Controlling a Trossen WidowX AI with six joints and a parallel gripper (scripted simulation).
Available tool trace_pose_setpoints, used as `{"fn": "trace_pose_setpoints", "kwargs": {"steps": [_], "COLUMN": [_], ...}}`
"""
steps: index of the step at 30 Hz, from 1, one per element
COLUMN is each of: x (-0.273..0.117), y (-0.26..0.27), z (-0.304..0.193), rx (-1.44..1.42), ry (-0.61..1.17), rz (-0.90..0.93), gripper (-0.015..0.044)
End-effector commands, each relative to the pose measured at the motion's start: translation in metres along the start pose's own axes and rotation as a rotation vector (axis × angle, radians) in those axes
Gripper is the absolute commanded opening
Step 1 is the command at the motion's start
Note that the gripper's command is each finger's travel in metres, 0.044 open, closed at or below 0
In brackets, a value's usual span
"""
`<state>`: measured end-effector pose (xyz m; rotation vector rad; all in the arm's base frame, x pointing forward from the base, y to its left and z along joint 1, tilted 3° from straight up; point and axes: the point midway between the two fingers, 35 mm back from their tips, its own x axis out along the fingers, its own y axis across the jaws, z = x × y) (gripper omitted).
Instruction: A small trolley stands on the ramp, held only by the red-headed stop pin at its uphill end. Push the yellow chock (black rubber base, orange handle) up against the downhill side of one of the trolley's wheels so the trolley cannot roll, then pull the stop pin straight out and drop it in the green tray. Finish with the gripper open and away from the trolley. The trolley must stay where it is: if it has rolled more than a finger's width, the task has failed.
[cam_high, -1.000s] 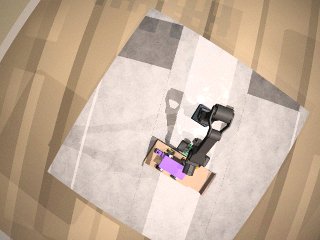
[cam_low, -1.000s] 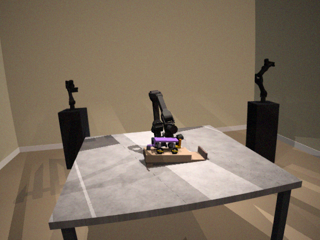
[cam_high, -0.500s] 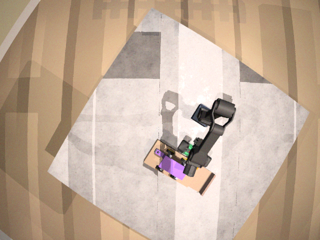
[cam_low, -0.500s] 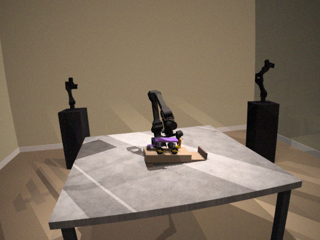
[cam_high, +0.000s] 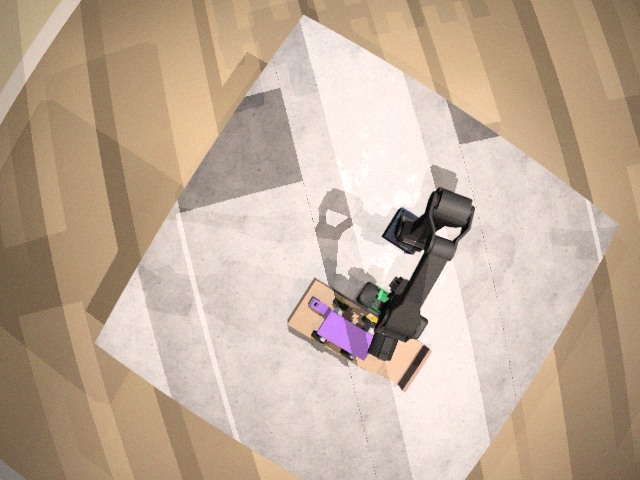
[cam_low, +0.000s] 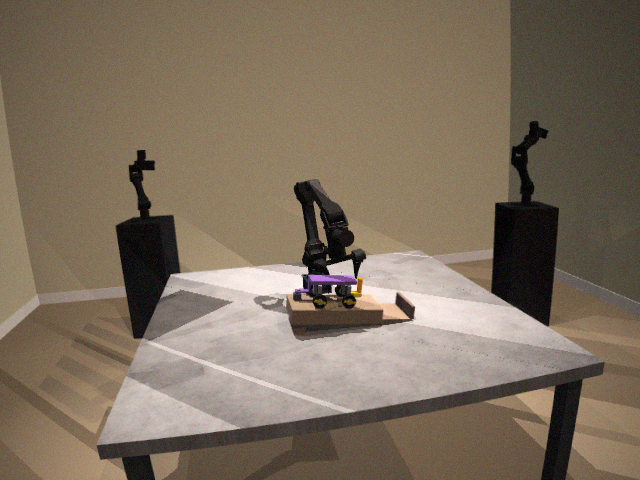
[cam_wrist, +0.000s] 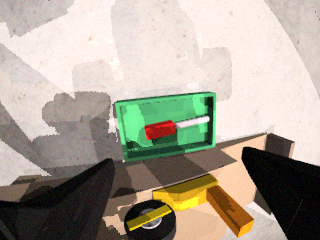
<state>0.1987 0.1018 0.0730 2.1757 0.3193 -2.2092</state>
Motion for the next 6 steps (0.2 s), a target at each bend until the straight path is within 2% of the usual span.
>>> {"fn": "trace_pose_setpoints", "kwargs": {"steps": [1,6], "x": [-0.0134,-0.0124], "y": [-0.0046,-0.0033], "z": [-0.0023,-0.0025], "rx": [0.001,-0.001], "ry": [0.007,0.007], "rz": [-0.007,-0.002], "gripper": [0.044,0.044]}}
